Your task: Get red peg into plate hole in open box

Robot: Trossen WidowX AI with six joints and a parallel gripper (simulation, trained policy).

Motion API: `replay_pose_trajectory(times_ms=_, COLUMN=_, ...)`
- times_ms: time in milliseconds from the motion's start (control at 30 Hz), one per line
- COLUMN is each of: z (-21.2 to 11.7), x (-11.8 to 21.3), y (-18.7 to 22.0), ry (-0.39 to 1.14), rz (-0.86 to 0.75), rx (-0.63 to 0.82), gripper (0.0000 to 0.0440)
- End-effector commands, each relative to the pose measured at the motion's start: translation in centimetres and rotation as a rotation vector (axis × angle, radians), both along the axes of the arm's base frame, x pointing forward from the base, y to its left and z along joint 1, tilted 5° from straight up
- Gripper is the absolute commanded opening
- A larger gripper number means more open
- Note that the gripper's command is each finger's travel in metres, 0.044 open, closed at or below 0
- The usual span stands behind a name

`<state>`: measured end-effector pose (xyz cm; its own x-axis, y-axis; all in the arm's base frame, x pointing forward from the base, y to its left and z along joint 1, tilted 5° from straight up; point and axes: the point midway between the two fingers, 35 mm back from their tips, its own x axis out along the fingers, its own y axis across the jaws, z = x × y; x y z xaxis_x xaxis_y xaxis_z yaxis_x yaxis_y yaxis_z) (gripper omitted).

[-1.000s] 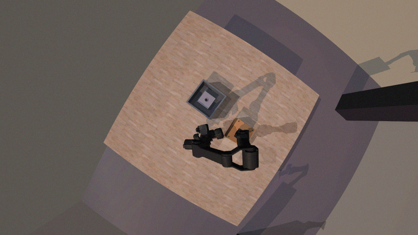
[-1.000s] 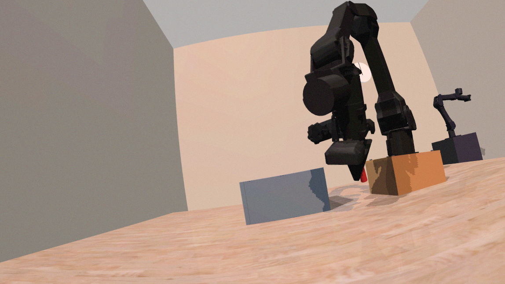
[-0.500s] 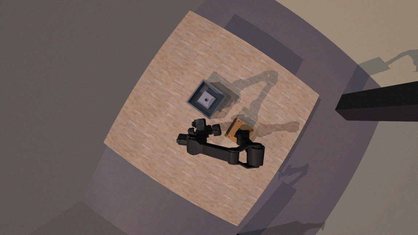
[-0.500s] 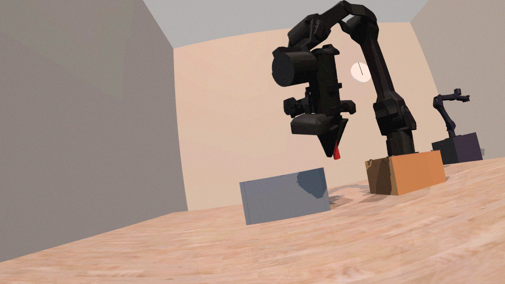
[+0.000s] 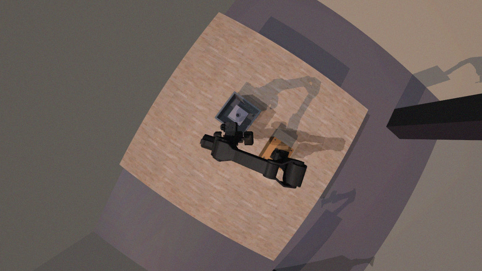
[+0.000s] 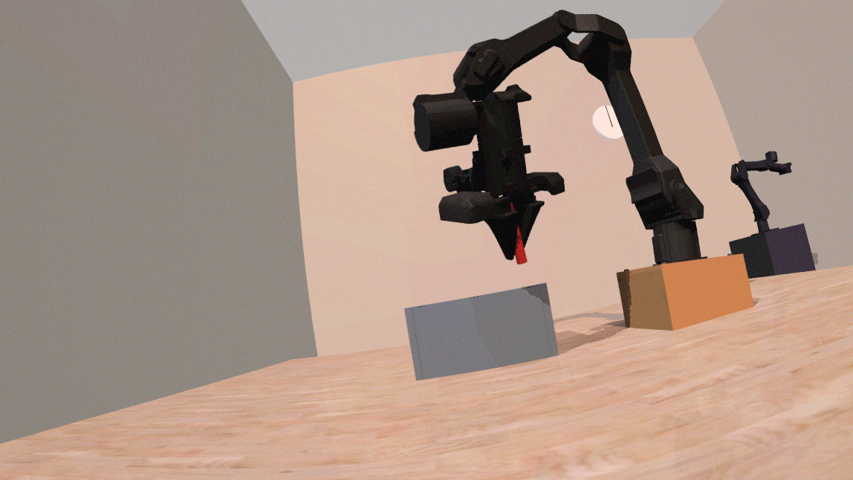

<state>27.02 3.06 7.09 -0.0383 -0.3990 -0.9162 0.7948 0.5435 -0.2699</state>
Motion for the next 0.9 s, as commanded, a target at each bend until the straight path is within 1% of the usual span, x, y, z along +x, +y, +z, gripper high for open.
replay_pose_trajectory(times_ms=0, z=0.1, x=1.3, y=-1.7, ry=-0.016, rz=-0.024, rx=0.0, gripper=0.0)
replay_pose_trajectory(times_ms=400, z=-1.4, x=4.1, y=-6.6, ry=-0.027, rz=-0.052, rx=0.051, gripper=0.0)
replay_pose_trajectory(times_ms=800, z=-4.6, x=6.1, y=-9.8, ry=-0.022, rz=0.009, rx=0.14, gripper=0.0)
replay_pose_trajectory(times_ms=867, z=-5.3, x=6.1, y=-9.9, ry=-0.011, rz=0.025, rx=0.158, gripper=0.0015)
